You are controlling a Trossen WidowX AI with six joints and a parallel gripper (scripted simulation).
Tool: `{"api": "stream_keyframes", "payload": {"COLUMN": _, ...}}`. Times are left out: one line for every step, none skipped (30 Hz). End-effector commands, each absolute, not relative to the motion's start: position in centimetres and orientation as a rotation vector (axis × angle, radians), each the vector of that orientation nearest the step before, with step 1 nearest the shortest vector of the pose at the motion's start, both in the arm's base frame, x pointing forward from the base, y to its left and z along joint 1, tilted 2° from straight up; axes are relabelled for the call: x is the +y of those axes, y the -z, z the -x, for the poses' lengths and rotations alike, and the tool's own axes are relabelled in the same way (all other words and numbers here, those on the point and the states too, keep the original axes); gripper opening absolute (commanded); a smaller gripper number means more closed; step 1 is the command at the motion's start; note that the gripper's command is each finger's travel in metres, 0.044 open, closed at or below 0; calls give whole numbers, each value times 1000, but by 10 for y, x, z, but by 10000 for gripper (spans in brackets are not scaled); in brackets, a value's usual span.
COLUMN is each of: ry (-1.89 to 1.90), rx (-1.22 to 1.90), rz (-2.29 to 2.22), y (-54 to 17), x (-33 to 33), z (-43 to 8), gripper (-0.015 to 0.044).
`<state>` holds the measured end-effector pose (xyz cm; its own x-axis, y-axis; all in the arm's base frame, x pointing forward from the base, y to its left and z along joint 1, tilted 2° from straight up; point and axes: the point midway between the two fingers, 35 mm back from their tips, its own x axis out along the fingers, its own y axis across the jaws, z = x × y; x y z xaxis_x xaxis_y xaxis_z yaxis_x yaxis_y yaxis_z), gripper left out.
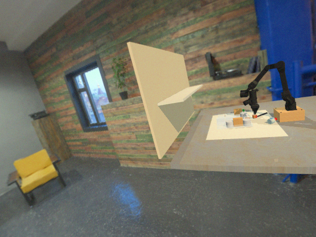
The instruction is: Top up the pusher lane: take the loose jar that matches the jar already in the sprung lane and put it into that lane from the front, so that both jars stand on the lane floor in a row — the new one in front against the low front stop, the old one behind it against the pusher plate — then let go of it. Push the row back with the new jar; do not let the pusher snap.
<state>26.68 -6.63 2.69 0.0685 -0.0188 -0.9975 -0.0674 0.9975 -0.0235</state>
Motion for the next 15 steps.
{"api": "stream_keyframes", "payload": {"ry": -37, "rx": 1510, "rz": 74, "y": -20, "x": -66, "z": -265, "gripper": 440}}
{"api": "stream_keyframes", "payload": {"ry": -37, "rx": 1510, "rz": 74, "y": -18, "x": -67, "z": -265, "gripper": 440}}
{"api": "stream_keyframes", "payload": {"ry": -37, "rx": 1510, "rz": 74, "y": -16, "x": -67, "z": -265, "gripper": 440}}
{"api": "stream_keyframes", "payload": {"ry": -37, "rx": 1510, "rz": 74, "y": -15, "x": -67, "z": -265, "gripper": 440}}
{"api": "stream_keyframes", "payload": {"ry": -37, "rx": 1510, "rz": 74, "y": -13, "x": -67, "z": -266, "gripper": 440}}
{"api": "stream_keyframes", "payload": {"ry": -37, "rx": 1510, "rz": 74, "y": -11, "x": -67, "z": -266, "gripper": 440}}
{"api": "stream_keyframes", "payload": {"ry": -38, "rx": 1510, "rz": 74, "y": -10, "x": -67, "z": -266, "gripper": 440}}
{"api": "stream_keyframes", "payload": {"ry": -38, "rx": 1510, "rz": 74, "y": -8, "x": -67, "z": -266, "gripper": 440}}
{"api": "stream_keyframes", "payload": {"ry": -38, "rx": 1510, "rz": 74, "y": -7, "x": -67, "z": -266, "gripper": 440}}
{"api": "stream_keyframes", "payload": {"ry": -38, "rx": 1510, "rz": 74, "y": -5, "x": -67, "z": -266, "gripper": 440}}
{"api": "stream_keyframes", "payload": {"ry": -38, "rx": 1510, "rz": 74, "y": -3, "x": -67, "z": -266, "gripper": 440}}
{"api": "stream_keyframes", "payload": {"ry": -38, "rx": 1511, "rz": 74, "y": -2, "x": -67, "z": -266, "gripper": 440}}
{"api": "stream_keyframes", "payload": {"ry": -38, "rx": 1511, "rz": 74, "y": 0, "x": -67, "z": -266, "gripper": 440}}
{"api": "stream_keyframes", "payload": {"ry": -38, "rx": 1511, "rz": 74, "y": 0, "x": -67, "z": -266, "gripper": 440}}
{"api": "stream_keyframes", "payload": {"ry": -38, "rx": 1511, "rz": 74, "y": 1, "x": -67, "z": -266, "gripper": 440}}
